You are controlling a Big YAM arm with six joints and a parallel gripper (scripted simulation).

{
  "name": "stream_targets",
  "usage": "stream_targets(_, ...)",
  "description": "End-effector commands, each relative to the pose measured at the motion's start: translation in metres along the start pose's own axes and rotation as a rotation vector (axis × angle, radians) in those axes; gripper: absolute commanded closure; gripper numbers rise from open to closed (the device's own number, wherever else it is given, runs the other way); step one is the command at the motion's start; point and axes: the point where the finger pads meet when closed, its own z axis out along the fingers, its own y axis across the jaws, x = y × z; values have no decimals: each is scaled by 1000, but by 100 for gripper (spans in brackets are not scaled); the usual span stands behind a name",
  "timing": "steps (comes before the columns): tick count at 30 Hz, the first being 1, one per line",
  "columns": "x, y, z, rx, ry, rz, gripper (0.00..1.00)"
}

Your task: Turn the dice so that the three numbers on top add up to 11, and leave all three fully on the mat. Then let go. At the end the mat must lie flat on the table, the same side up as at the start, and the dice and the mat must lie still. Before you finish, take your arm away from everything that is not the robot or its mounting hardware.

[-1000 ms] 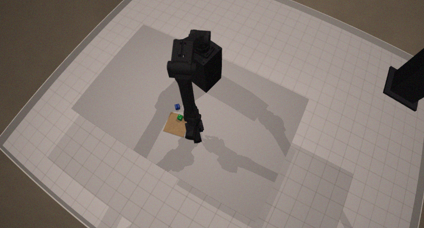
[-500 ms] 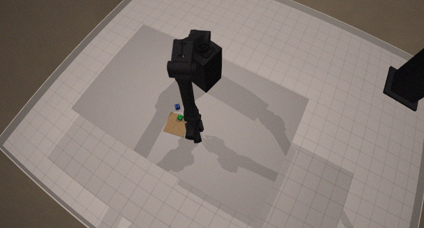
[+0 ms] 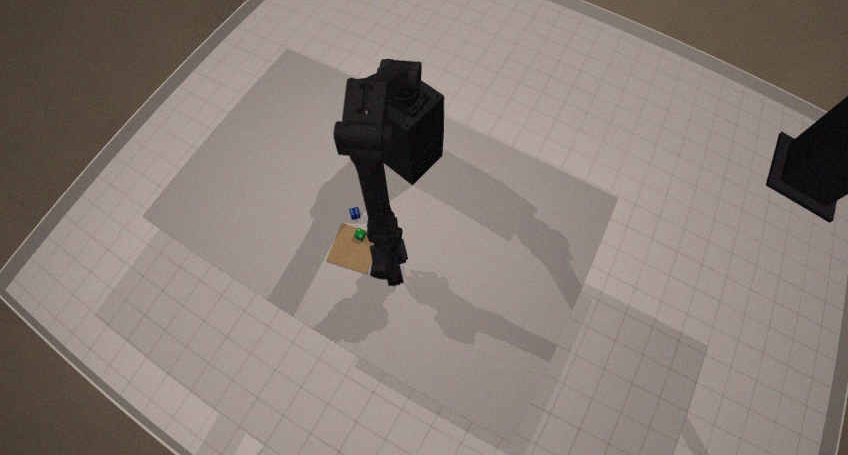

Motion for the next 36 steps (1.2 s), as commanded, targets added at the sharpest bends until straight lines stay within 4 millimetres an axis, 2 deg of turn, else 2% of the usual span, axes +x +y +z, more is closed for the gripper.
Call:
stream_targets(1,-7,-5,-1,7,-19,5,55)
stream_targets(19,-8,-6,7,8,-22,6,55)
stream_targets(20,1,-3,9,2,-6,5,55)
stream_targets(22,-8,-6,12,8,-21,6,55)
stream_targets(36,-5,-6,36,6,-17,3,55)
